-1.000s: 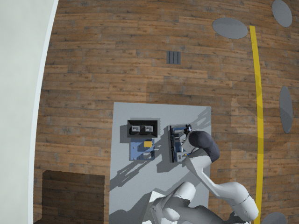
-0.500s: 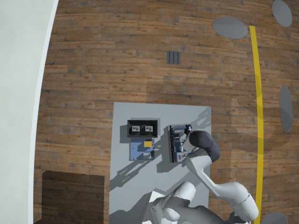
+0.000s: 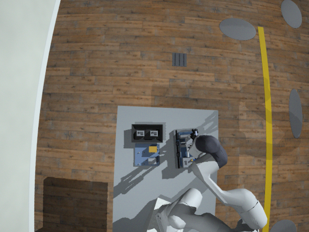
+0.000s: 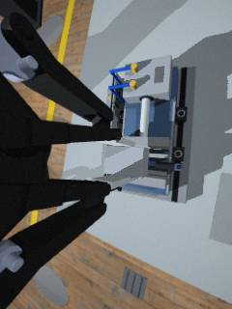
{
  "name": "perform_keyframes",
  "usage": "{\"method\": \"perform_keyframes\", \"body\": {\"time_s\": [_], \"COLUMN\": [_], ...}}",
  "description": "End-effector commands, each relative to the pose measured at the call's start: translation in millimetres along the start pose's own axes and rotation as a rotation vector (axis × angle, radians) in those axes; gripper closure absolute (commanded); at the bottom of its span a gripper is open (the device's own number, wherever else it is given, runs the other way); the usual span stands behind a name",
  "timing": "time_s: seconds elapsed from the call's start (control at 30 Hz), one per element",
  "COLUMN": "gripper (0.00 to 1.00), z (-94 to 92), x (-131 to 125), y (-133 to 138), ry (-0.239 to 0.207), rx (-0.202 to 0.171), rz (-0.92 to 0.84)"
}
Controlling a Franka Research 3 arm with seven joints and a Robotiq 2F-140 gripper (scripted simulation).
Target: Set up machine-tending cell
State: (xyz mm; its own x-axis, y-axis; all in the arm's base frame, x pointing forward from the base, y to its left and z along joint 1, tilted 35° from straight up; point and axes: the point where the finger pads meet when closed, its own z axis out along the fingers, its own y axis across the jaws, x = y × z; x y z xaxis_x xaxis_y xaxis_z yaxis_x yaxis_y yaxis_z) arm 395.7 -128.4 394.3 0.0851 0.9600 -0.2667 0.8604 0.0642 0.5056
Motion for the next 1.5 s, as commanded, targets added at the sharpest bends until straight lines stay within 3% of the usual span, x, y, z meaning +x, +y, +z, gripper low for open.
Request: {"method": "perform_keyframes", "body": {"time_s": [0.0, 1.47], "gripper": [1.0, 1.0], "z": [-1.2, 4.1], "x": [-2.1, -2.1], "y": [1.3, 1.3], "ry": [-0.001, -0.001], "rx": [-0.003, -0.003], "rz": [-0.003, 0.002]}}
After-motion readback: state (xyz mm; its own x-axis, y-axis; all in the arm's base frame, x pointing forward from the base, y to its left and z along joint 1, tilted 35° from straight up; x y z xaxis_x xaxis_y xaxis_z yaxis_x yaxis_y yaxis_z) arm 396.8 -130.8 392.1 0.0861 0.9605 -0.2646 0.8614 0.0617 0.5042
